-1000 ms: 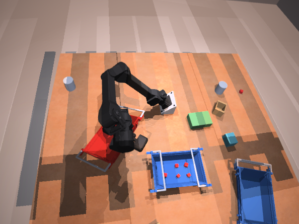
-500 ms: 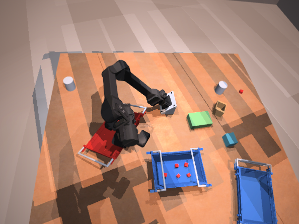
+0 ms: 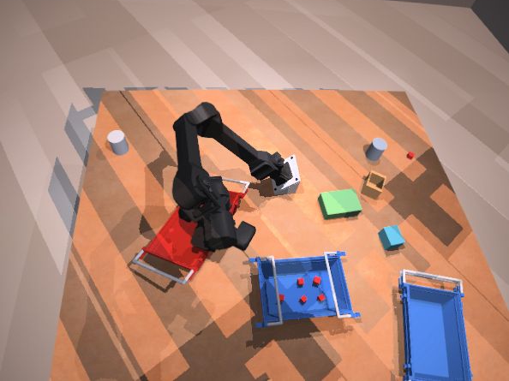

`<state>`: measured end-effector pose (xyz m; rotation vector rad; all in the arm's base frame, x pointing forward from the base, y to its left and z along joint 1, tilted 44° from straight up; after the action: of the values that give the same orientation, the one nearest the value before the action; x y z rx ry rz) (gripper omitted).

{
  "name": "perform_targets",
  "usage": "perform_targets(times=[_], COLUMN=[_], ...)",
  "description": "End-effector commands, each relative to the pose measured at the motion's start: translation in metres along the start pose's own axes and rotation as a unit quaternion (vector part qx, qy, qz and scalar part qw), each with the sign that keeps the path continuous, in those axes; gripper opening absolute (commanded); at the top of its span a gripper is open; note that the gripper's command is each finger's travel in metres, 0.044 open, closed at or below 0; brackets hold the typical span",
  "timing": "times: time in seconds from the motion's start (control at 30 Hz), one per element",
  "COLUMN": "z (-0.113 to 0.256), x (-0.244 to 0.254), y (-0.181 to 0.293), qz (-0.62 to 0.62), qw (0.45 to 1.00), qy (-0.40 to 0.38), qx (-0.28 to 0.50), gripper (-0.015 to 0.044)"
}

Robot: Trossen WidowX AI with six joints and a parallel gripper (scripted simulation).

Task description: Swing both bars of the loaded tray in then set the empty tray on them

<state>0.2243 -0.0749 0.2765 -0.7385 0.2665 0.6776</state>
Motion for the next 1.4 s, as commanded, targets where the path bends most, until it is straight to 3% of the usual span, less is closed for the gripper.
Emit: perform_targets(times=[0.0,1.37], z=[0.002,0.021], x=[0.005,0.090], y=[-0.001,0.009], qz=[0.027,0.371], qw=[1.000,0.928], qy=[0.001,-0.034], qx=[-0.004,-0.004], gripper=[0.0000,0.0000])
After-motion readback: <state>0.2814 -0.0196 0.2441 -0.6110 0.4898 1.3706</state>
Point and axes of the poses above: the point midway between the two fingers, 35 mm back from their tips, its own z axis back along the fingers, its own x axis across the jaws, y = z × x, the point moved 4 cm from there along z, back along the fingers, and after that the axes turned 11 degrees about -z, right-handed, at the moved point
